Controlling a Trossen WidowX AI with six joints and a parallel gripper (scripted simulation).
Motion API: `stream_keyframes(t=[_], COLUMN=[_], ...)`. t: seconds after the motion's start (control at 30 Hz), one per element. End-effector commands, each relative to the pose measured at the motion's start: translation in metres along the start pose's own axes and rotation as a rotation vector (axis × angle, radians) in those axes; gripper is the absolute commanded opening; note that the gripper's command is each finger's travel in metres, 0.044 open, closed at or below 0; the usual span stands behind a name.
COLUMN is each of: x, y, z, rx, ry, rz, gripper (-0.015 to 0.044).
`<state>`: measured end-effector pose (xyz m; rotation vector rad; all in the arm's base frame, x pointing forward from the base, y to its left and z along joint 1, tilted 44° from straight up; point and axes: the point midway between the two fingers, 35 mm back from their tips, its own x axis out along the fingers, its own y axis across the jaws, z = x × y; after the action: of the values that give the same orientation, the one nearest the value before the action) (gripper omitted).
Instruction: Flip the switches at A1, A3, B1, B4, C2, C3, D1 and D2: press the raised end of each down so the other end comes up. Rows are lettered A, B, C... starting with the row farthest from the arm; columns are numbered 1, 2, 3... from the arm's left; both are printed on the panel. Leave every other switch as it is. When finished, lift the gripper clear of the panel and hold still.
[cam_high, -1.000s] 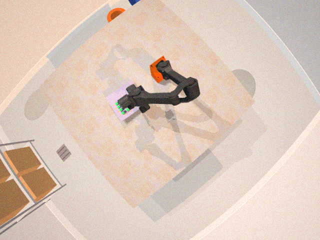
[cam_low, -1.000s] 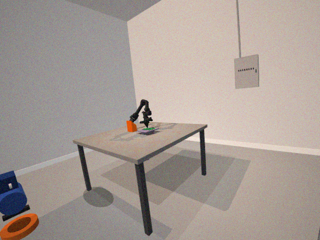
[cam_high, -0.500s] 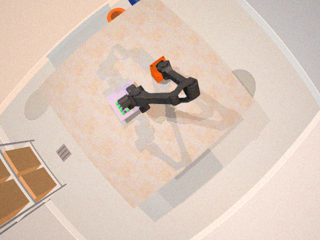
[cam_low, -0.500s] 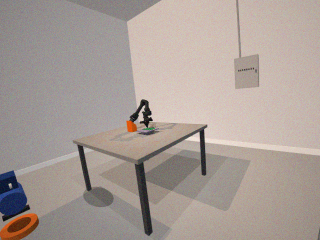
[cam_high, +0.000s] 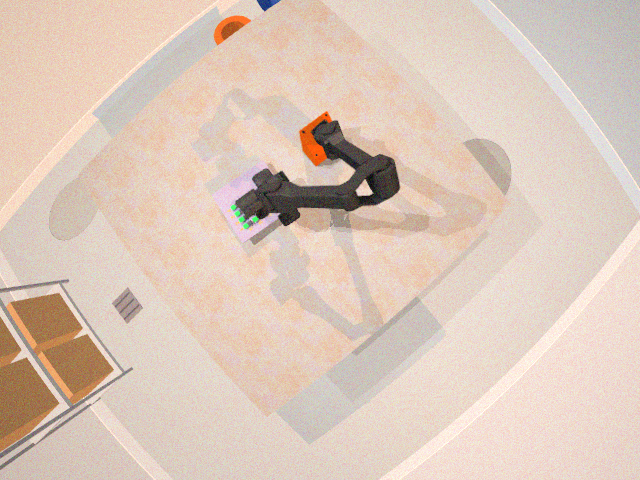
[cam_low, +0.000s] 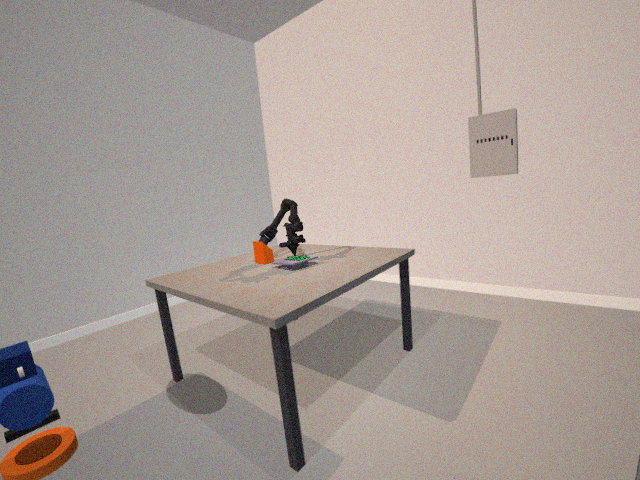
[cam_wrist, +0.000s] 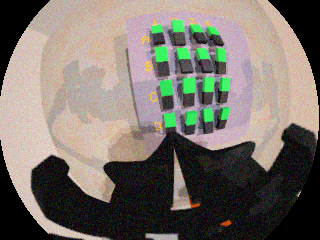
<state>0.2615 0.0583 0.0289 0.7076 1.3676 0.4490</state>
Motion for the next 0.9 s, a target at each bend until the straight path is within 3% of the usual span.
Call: stream_keyframes(t=[0.0, 0.87], x=[0.0008, 0.0043], y=[0.0003, 0.0004], z=[0.0001, 0.0000], rx=[0.004, 0.004], ry=[-0.001, -0.001], rz=[0.003, 0.004], gripper=[0.0000, 0.0000])
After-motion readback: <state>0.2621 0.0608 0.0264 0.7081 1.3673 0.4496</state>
